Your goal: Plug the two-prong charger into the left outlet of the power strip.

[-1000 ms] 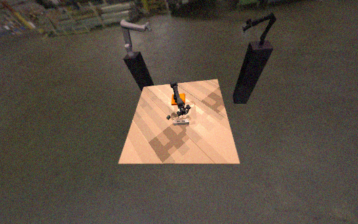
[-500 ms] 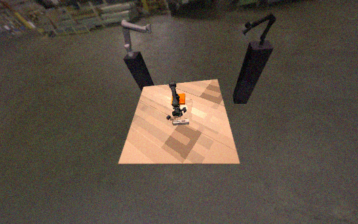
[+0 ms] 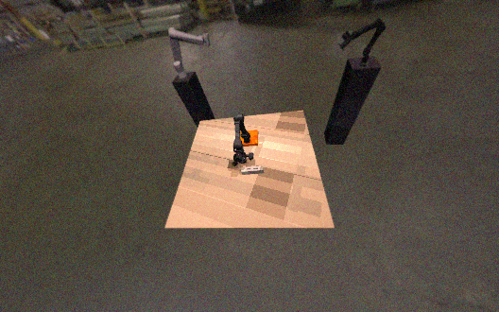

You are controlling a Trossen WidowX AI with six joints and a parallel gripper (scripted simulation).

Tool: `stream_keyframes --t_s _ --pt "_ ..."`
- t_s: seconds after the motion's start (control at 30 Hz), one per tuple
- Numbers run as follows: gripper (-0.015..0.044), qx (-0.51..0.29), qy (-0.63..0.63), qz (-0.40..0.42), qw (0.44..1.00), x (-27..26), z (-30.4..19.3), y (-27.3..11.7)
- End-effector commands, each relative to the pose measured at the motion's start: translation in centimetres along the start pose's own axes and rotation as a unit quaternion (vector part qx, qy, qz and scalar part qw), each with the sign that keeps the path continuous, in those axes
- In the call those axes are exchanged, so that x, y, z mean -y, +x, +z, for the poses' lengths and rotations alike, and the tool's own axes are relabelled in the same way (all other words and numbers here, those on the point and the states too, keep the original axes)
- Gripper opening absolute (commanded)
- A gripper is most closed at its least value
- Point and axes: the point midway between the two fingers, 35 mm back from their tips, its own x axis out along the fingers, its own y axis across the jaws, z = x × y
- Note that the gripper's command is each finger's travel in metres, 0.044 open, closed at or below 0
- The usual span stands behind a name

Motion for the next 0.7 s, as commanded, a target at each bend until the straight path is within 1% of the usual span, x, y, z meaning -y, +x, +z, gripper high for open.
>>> stream_keyframes --t_s 0.0,0.67 --pt "0.0440 0.003 0.039 -0.008 0.999 1.5 0.3 -0.4" --pt "0.0440 0.015 0.238 -0.036 0.970 9.4 0.3 -2.6"
